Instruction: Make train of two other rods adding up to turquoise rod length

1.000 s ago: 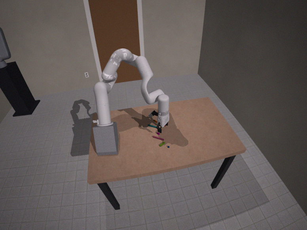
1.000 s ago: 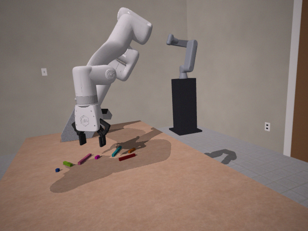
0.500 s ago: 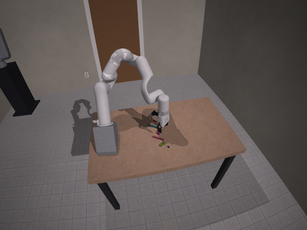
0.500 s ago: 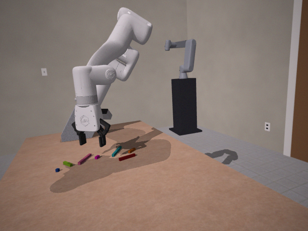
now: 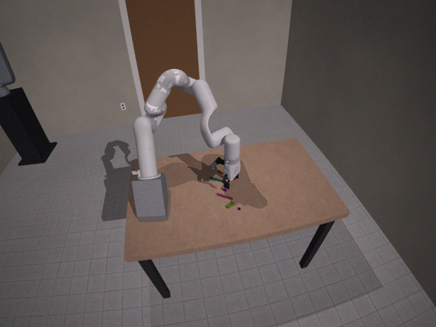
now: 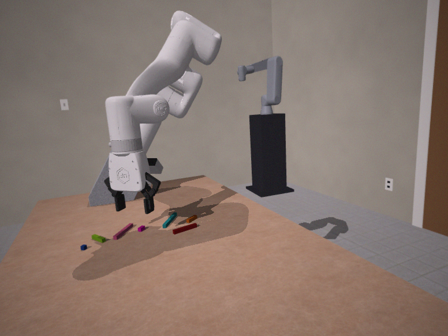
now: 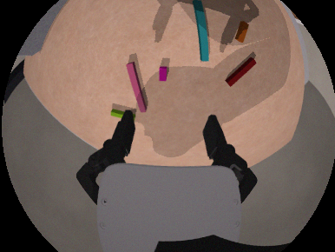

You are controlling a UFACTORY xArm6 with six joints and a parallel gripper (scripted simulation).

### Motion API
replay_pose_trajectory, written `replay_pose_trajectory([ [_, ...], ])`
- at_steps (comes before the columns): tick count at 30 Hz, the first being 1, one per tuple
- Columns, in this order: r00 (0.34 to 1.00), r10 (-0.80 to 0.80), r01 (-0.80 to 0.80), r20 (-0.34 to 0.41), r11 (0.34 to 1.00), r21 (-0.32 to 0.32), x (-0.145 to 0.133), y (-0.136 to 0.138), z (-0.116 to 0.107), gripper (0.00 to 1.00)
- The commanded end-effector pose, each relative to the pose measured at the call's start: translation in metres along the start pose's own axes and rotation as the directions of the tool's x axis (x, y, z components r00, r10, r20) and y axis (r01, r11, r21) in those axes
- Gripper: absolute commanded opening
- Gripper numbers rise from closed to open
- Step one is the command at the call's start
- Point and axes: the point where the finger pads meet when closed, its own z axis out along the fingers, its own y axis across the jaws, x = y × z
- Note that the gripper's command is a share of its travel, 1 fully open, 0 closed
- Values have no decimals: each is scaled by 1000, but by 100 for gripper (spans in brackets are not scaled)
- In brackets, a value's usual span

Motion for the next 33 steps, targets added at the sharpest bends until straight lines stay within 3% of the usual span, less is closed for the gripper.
replay_pose_trajectory([
  [1,1000,-1,1,3,1000,-1,-1,1,-1,100],
  [33,1000,24,-24,3,1000,-1,0,2,-1,100],
])
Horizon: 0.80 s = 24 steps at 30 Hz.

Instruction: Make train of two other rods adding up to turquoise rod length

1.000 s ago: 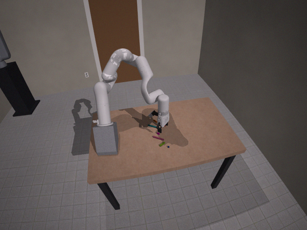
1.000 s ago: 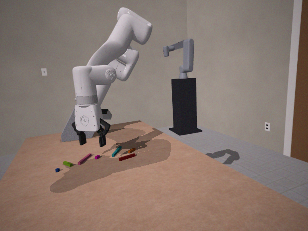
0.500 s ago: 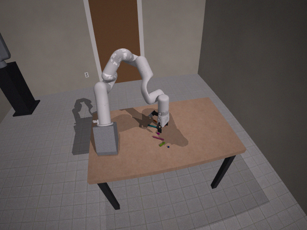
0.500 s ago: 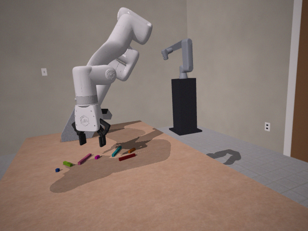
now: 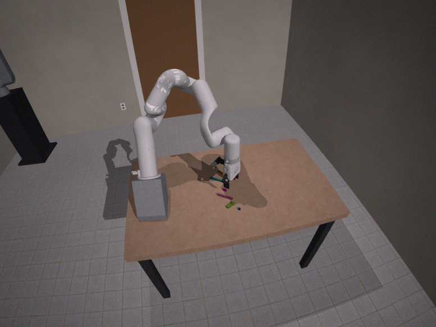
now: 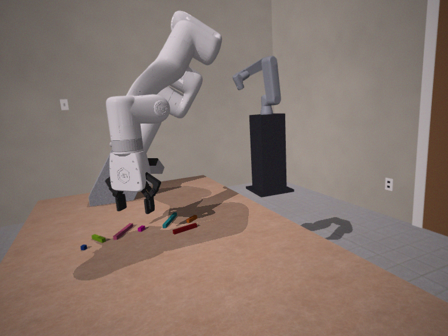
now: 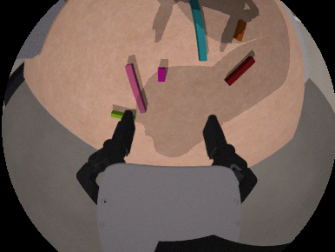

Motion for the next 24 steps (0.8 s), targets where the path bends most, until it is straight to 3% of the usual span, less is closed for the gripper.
replay_pose_trajectory([
  [1,1000,21,-21,3,1000,-1,0,2,-1,100],
  [6,983,185,-185,4,983,-1,8,12,-1,100],
  [15,851,526,-526,5,851,-2,27,32,-1,100],
  [17,851,526,-526,5,851,-2,27,32,-1,100],
  [19,774,633,-633,5,774,-3,34,40,-1,100],
  [24,664,747,-747,5,664,-4,43,48,-1,100],
])
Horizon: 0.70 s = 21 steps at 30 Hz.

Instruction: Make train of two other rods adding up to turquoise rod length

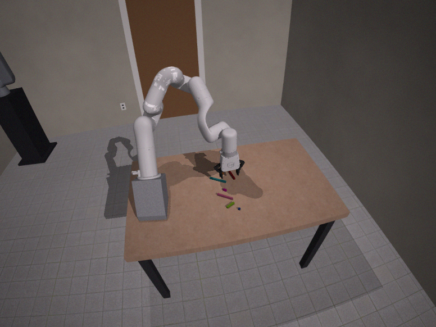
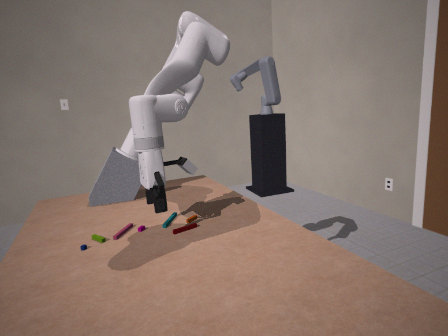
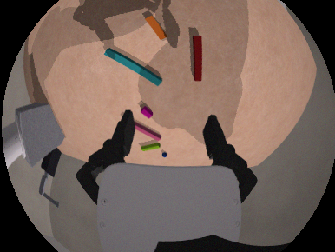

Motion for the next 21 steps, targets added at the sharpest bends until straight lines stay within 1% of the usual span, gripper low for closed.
replay_pose_trajectory([
  [1,986,165,-165,12,986,11,12,2,-1,100],
  [4,960,278,-278,13,960,9,21,2,-1,100],
  [8,906,423,-423,13,906,8,32,1,-1,100],
  [10,906,423,-423,13,906,8,32,1,-1,100],
  [12,850,526,-526,13,851,6,41,1,0,100],
  [14,819,574,-574,13,819,6,46,1,0,100],
  [18,730,684,-684,13,730,4,56,0,0,100],
  [21,688,726,-726,13,688,4,61,-1,0,100],
])
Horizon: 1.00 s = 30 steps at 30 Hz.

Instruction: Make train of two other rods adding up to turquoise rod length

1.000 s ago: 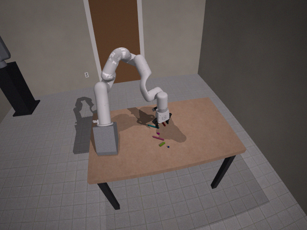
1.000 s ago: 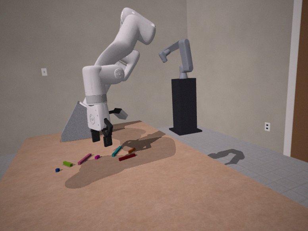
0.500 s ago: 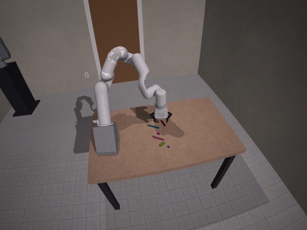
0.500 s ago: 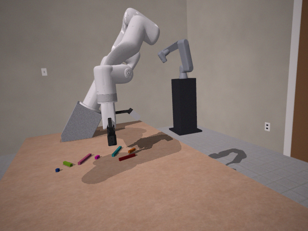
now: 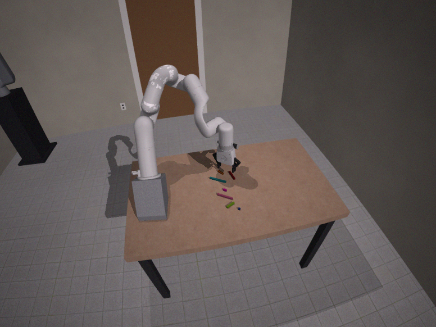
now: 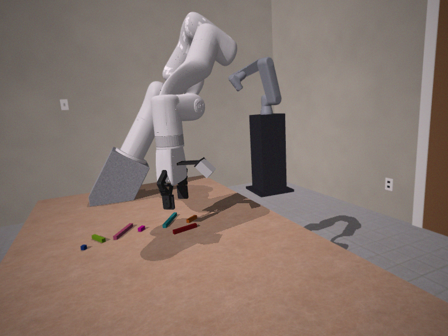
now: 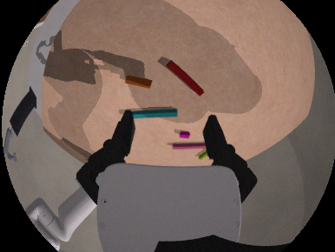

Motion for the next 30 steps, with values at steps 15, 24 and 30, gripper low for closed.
replay_pose_trajectory([
  [15,996,92,-92,14,996,0,5,-4,-1,100],
  [24,996,92,-92,14,996,0,5,-4,-1,100],
  [30,996,92,-92,14,996,0,5,-4,-1,100],
])
